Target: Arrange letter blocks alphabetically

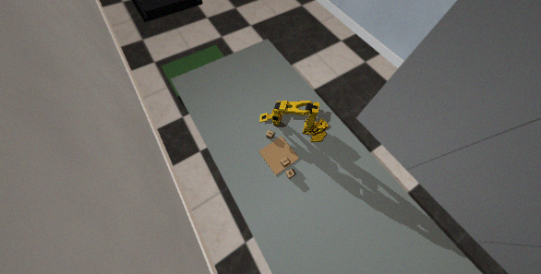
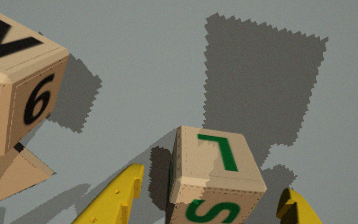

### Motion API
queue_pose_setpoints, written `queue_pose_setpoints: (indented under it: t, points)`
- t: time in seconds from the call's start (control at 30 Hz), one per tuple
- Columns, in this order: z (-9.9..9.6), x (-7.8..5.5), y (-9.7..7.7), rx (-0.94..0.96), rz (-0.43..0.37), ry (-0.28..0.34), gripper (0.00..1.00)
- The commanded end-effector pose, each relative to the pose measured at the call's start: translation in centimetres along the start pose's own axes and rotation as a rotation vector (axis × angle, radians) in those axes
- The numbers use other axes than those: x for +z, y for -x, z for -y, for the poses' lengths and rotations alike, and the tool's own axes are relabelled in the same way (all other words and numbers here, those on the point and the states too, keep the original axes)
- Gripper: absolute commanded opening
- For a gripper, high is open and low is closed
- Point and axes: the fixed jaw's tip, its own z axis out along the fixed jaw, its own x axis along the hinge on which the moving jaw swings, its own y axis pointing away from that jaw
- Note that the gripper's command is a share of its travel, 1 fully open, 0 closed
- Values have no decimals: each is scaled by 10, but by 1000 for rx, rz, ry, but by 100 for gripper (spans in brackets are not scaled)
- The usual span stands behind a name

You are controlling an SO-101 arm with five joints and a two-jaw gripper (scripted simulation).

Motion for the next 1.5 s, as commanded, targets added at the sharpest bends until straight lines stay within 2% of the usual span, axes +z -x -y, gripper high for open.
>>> queue_pose_setpoints:
  t: [0.0,0.63,1.47]
  points:
    - [4,-12,14,11,103,-21,35]
    - [5,-10,14,11,103,-21,34]
    - [14,-10,14,11,101,-26,19]
